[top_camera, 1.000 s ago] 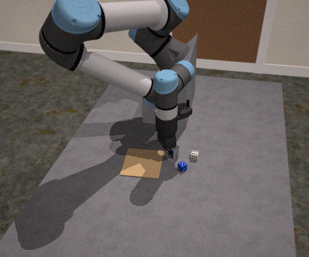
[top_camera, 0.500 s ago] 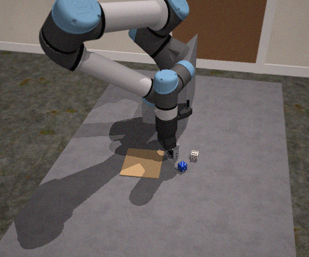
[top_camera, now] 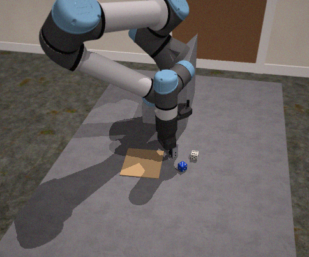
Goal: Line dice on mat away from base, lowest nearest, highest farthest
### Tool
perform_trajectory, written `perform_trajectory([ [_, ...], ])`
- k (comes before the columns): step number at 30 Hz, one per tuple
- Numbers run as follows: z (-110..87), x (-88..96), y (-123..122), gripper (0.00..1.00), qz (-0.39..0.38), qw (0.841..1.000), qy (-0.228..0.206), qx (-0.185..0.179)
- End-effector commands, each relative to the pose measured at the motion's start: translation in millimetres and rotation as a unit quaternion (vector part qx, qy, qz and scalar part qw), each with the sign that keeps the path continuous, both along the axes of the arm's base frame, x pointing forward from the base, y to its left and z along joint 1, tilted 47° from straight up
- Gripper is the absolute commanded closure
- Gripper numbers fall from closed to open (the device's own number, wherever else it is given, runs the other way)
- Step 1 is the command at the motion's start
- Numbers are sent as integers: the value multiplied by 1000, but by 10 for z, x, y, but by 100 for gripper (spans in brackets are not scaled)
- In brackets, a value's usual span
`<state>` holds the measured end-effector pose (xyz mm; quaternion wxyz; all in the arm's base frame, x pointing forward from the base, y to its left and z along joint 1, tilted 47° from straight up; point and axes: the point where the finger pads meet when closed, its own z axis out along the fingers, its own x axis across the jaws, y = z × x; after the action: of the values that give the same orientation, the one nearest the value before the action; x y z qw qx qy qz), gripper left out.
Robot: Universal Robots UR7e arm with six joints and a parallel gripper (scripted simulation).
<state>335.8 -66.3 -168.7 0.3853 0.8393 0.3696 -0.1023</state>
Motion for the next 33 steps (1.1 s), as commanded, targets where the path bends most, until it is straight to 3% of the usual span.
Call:
perform_trajectory([
  [1, -4, -1, 3, 51, 1, 1000, 0, 0],
  [33, 56, -18, 61, 51, 1, 1000, 1, 0],
])
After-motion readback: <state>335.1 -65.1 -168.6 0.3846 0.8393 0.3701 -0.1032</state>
